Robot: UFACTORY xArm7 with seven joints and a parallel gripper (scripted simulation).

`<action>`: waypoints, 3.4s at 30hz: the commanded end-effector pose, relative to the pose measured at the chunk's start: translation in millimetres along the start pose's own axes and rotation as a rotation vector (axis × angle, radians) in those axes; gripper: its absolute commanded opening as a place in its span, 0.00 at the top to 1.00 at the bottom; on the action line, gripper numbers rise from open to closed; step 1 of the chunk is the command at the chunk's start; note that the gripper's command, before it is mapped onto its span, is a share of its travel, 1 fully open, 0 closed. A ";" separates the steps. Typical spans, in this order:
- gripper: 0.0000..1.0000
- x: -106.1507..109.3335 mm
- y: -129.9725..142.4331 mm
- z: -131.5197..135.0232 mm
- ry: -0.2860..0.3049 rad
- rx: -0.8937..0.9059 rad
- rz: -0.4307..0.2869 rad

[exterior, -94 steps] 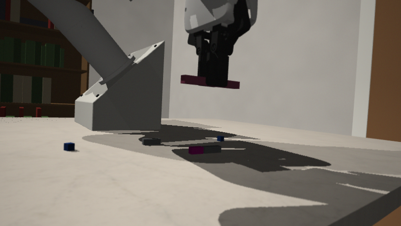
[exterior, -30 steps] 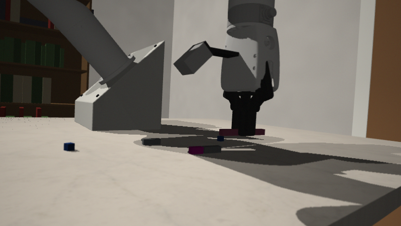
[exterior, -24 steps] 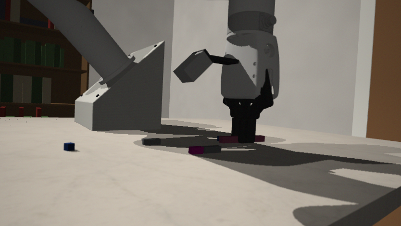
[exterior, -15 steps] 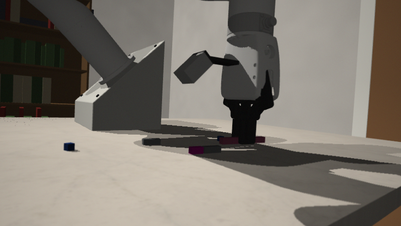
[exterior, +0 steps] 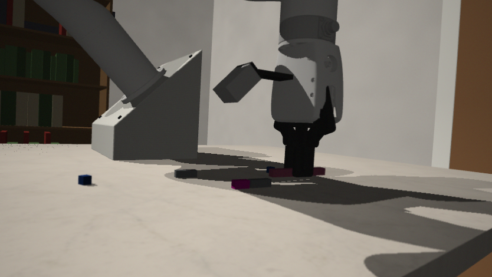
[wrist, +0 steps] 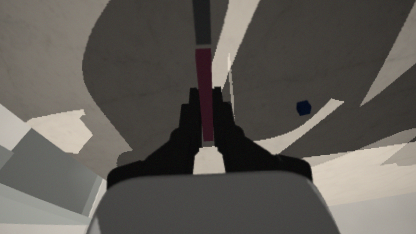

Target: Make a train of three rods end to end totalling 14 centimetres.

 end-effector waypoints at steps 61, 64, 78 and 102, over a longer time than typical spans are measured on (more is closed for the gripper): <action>0.96 -2.8 1.7 -0.2 -0.003 0.001 -0.004; 0.96 -3.7 1.8 -0.2 -0.003 0.001 -0.004; 0.96 -9.6 1.8 -0.2 -0.003 0.001 -0.004; 0.96 -9.6 1.8 -0.2 -0.003 0.001 -0.004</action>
Point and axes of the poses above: the point where the finger pads meet when closed, its own x axis back along the fingers, its own z axis across the jaws, y = z × x, the point moved 8 cm from there along x, back along the fingers, and after that the axes turned 9 degrees about -x, right-handed, at the moved point
